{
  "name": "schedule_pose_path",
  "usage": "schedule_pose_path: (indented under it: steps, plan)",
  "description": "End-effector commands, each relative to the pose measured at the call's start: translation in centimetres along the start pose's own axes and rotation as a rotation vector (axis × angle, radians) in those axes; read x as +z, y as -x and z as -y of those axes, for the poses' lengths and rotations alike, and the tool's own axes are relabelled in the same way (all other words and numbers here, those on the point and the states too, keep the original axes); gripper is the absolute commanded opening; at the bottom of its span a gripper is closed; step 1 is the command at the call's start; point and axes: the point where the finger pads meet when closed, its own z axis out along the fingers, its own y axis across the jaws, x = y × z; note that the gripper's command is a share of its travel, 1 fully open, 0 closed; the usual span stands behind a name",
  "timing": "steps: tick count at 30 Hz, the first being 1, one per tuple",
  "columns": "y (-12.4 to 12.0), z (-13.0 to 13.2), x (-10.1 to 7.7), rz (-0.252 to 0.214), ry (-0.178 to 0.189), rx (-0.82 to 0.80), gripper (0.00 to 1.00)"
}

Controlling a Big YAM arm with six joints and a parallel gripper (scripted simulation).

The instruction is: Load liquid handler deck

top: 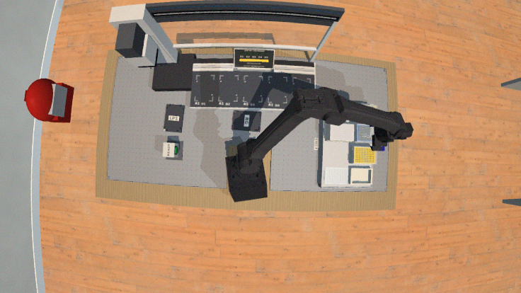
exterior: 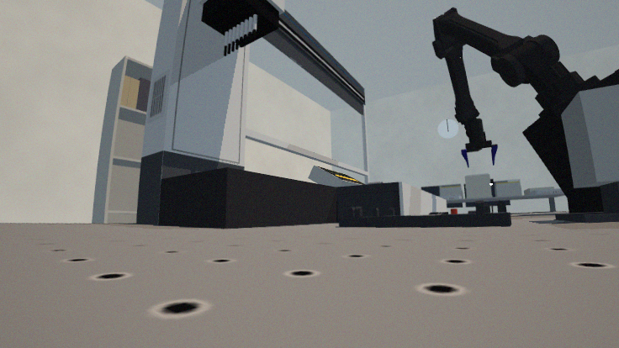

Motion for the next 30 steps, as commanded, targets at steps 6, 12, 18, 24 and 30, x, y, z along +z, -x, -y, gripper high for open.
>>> schedule_pose_path:
  steps: [6,12,18,24,30]
  plan:
    - [2.4,-4.6,-4.5,0.089,0.016,-0.002,1.00]
    - [2.0,-2.5,-2.8,0.062,0.010,0.019,1.00]
    - [2.0,-2.5,-2.8,0.062,0.010,0.019,1.00]
    - [2.0,-2.5,-2.8,0.062,0.010,0.019,1.00]
    - [2.0,-2.5,-2.8,0.062,0.010,0.019,1.00]
